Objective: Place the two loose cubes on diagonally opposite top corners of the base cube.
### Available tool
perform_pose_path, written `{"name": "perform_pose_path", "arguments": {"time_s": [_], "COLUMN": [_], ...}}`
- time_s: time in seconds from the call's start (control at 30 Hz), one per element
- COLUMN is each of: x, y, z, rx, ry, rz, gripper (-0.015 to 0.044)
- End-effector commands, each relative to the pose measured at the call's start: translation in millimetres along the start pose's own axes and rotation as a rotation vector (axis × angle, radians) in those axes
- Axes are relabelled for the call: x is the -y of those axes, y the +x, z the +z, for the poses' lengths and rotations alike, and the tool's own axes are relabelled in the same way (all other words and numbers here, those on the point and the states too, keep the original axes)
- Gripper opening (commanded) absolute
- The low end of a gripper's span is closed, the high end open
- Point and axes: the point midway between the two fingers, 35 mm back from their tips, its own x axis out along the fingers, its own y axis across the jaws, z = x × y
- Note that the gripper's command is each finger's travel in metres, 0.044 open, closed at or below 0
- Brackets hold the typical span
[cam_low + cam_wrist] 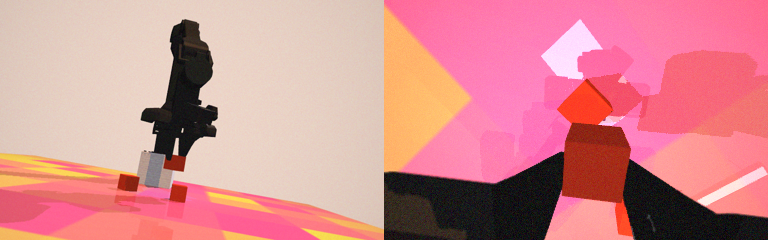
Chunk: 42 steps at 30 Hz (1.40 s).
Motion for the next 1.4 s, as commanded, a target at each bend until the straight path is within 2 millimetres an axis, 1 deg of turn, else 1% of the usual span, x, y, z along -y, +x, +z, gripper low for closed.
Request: {"name": "perform_pose_path", "arguments": {"time_s": [0.0, 0.43, 0.8, 1.37], "x": [-9, -9, -9, -9], "y": [0, 1, 27, 27], "z": [0, 0, -1, -1], "rx": [0.002, 0.002, 0.002, 0.002], "ry": [-0.110, -0.116, -0.121, -0.121], "rz": [-0.008, -0.007, -0.007, -0.007], "gripper": [0.0105, 0.0105, 0.0105, 0.0105]}}
